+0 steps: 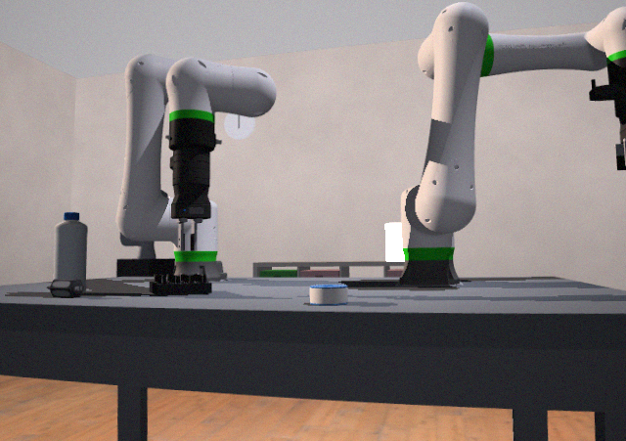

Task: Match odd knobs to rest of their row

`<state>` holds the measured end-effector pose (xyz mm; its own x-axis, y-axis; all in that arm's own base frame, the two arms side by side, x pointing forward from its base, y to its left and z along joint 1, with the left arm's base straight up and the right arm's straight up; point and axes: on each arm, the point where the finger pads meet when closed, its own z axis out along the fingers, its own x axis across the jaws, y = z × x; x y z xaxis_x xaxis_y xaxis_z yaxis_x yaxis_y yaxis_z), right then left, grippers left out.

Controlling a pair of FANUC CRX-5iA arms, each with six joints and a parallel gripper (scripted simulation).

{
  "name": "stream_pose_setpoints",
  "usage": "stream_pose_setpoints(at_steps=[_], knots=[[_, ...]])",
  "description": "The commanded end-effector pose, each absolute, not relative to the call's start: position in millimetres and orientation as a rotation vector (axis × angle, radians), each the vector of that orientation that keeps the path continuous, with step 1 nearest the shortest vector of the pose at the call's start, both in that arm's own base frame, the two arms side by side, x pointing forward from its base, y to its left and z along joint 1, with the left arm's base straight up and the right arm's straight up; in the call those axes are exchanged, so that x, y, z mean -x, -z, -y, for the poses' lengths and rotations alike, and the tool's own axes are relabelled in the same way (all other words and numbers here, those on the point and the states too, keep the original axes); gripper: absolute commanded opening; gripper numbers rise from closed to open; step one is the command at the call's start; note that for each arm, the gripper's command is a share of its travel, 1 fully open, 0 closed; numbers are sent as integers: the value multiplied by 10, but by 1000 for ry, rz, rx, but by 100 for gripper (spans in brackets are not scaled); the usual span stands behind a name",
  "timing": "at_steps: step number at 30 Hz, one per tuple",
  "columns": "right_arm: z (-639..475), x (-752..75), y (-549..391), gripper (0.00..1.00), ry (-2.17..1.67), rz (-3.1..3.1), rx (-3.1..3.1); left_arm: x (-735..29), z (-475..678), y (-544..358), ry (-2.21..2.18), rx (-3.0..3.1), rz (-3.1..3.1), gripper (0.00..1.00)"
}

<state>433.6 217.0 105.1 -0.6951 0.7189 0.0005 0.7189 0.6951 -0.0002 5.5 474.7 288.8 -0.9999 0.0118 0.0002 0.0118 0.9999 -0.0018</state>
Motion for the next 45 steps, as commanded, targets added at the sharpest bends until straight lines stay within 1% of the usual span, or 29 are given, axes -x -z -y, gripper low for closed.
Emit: stream_pose_setpoints(at_steps=[1,21,45], knots=[[-2171,-4340,-1058,46,2,2893,1227,-57,-4750,-2897,0,19,3142,100],[-2172,-4340,-1020,46,1,2893,1227,-57,-4750,-2897,0,19,3142,100],[-2175,-4336,-759,46,1,2893,1227,-57,-4750,-2897,0,19,3142,100]])
